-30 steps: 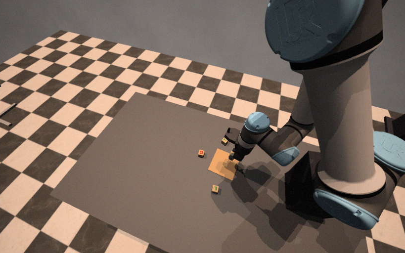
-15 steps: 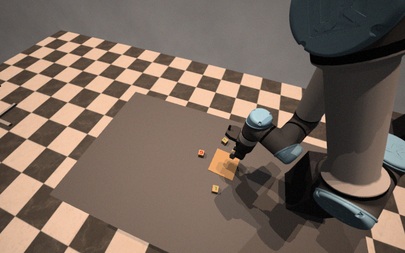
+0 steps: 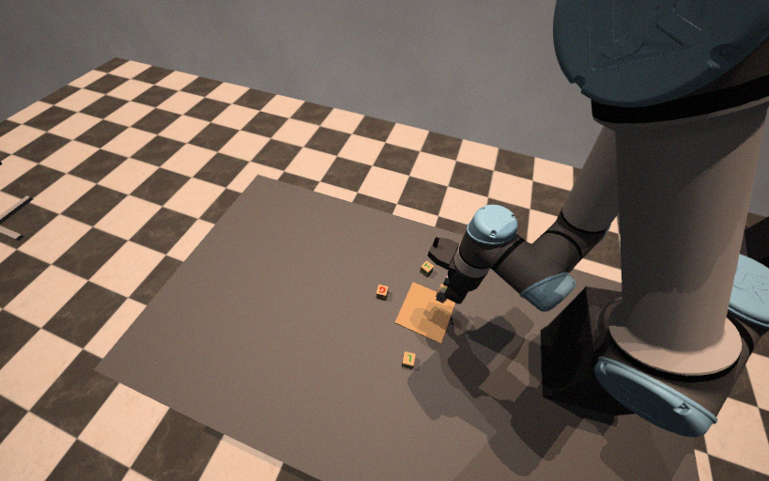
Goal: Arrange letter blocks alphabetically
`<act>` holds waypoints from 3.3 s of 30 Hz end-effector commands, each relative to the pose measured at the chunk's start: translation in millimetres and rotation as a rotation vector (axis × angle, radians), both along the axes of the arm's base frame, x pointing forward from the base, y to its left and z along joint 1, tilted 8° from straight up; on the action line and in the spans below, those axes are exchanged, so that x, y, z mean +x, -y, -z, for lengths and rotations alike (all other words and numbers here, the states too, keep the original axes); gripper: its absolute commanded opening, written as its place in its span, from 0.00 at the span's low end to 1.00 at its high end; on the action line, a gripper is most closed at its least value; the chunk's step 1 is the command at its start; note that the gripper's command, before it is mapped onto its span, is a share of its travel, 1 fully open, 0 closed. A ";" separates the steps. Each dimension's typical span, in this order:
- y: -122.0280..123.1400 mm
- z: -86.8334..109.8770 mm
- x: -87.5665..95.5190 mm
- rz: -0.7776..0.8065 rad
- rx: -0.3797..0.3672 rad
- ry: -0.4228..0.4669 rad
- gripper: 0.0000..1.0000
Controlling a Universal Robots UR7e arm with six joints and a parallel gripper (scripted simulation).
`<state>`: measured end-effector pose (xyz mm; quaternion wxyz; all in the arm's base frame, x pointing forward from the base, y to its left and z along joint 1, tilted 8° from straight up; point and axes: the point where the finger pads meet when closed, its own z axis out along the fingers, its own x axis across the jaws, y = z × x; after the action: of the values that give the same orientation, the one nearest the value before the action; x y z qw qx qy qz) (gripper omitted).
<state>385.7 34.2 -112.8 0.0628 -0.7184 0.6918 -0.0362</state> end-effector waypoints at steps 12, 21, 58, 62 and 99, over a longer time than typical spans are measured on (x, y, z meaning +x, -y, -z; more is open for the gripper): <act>106.1 2.2 38.6 -0.145 -0.021 0.009 0.57; 105.2 2.6 36.9 -0.149 -0.020 0.006 0.57; 103.5 70.4 48.8 -0.149 -0.023 0.009 0.57; 103.0 82.9 50.6 -0.149 -0.023 0.009 0.57; 102.4 97.0 51.5 -0.149 -0.022 0.008 0.57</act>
<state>436.6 -68.1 -210.2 0.0604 -0.7680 0.6363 -0.0409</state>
